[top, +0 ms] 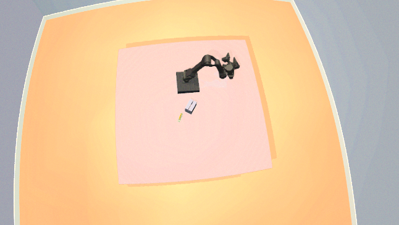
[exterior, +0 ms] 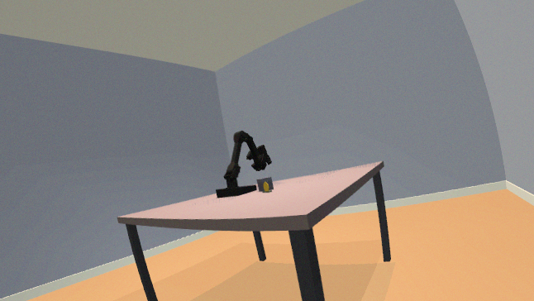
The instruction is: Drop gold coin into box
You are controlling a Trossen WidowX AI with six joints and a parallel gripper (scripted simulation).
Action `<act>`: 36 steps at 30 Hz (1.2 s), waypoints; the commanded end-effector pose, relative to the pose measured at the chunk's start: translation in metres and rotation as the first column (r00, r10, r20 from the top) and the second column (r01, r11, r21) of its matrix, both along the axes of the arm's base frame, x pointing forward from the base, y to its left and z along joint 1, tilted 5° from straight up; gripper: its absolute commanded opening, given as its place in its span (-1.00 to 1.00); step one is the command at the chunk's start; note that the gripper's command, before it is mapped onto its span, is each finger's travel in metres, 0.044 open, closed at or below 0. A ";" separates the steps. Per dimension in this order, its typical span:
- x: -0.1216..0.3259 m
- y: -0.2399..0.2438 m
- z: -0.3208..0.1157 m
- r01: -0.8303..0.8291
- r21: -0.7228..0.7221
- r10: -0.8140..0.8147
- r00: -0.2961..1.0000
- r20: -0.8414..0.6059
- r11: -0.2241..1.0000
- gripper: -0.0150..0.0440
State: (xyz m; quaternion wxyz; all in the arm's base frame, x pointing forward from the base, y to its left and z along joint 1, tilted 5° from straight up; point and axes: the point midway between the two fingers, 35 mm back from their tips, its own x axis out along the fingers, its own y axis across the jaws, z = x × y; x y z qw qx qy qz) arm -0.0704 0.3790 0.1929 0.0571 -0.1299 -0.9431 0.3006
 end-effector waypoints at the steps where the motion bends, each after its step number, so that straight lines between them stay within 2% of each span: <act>1: 0.001 0.001 0.000 0.005 -0.006 -0.005 1.000 -0.003 1.000 0.78; 4: 0.018 0.011 0.001 0.071 -0.102 -0.076 0.996 -0.040 0.992 0.51; 6: 0.042 0.023 0.001 0.152 -0.229 -0.175 0.981 -0.084 0.962 0.33; 9: 0.089 0.041 -0.002 0.264 -0.448 -0.361 0.921 -0.146 0.854 0.06; 14: 0.172 0.055 -0.008 0.336 -0.733 -0.652 0.734 -0.190 0.592 0.05; 19: 0.253 0.048 -0.018 0.262 -0.912 -0.865 0.473 -0.165 0.317 0.05; 24: 0.325 0.022 -0.027 0.118 -0.984 -0.974 0.203 -0.104 0.130 0.05; 28: 0.384 -0.016 -0.036 -0.051 -0.998 -0.998 -0.050 -0.023 0.026 0.05; 33: 0.437 -0.069 -0.049 -0.298 -0.955 -0.945 -0.311 0.106 -0.009 0.05; 36: 0.466 -0.112 -0.059 -0.476 -0.879 -0.856 -0.467 0.222 0.032 0.05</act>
